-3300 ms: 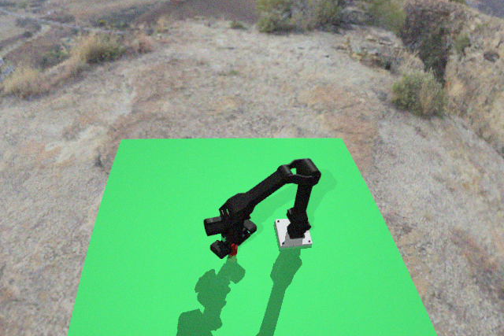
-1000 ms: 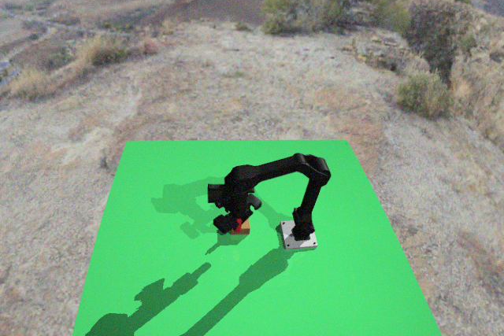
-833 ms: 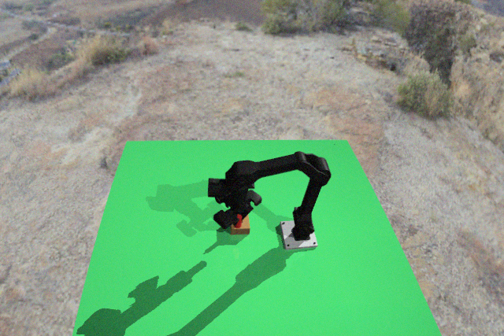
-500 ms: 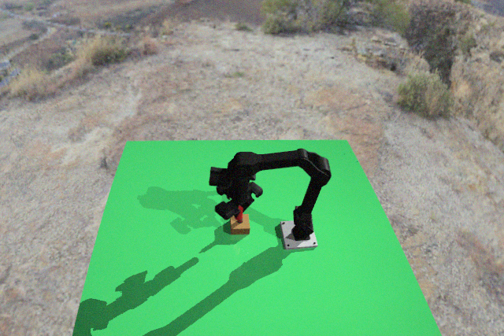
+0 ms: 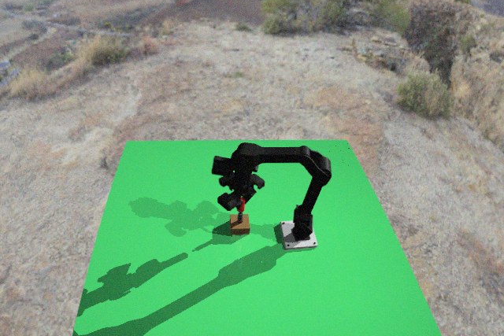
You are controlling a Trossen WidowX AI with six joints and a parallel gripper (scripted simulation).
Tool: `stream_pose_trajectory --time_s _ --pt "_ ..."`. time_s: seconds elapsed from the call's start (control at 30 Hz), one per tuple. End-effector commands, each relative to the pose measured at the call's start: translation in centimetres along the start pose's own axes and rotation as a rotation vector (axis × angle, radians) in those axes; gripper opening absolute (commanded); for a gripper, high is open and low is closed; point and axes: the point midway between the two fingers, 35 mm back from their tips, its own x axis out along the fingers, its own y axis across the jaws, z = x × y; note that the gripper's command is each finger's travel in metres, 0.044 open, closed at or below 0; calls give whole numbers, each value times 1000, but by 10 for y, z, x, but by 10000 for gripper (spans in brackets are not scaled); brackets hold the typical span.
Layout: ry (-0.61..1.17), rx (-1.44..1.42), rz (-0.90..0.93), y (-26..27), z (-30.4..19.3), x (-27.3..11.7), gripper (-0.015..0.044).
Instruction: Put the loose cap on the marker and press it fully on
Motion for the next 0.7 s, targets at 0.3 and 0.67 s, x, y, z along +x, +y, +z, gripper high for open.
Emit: stream_pose_trajectory --time_s 0.3,0.67 --pt "-2 -5 -4 -2 1 11 0" --pt "-2 -5 -4 -1 2 29 0"
